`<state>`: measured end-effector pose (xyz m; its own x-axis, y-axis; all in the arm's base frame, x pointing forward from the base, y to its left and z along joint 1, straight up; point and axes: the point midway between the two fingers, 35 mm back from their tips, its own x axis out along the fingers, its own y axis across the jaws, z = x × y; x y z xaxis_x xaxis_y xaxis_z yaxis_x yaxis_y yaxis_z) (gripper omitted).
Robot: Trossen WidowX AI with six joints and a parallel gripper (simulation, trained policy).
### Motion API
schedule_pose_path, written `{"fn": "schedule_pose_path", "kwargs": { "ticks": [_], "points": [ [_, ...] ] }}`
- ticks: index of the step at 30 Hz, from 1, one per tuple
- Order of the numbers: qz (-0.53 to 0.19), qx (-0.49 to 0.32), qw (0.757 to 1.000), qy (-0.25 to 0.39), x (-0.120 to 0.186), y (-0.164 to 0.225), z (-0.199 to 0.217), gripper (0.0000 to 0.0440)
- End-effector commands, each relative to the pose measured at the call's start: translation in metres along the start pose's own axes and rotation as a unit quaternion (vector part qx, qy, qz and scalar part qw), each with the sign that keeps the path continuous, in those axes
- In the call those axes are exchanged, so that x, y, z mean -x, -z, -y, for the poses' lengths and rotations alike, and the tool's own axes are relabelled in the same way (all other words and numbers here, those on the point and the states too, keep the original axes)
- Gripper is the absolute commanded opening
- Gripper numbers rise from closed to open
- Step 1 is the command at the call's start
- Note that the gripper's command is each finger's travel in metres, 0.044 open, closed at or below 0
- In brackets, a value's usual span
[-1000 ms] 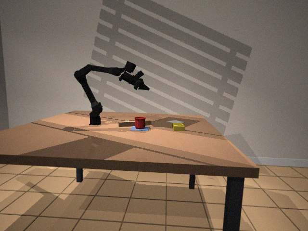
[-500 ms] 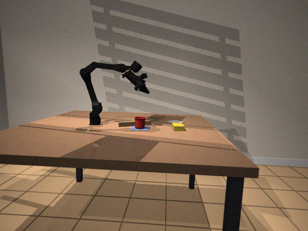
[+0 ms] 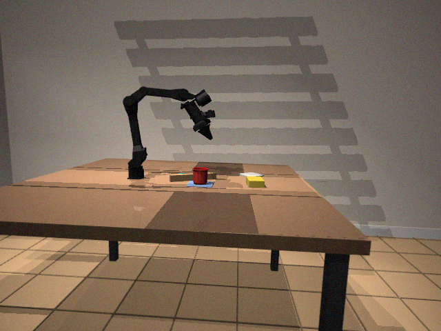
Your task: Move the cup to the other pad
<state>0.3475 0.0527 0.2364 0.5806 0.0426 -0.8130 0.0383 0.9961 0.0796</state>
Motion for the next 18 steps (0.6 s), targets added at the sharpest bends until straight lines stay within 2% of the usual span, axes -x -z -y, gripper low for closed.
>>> {"fn": "schedule_pose_path", "kwargs": {
  "ticks": [1,18],
  "points": [
    [-0.029,0.006,1.0,0.01,-0.003,0.003,0.002,0.0116],
    [-0.157,0.045,0.986,0.044,-0.019,0.02,0.023,0.011]
  ]
}}
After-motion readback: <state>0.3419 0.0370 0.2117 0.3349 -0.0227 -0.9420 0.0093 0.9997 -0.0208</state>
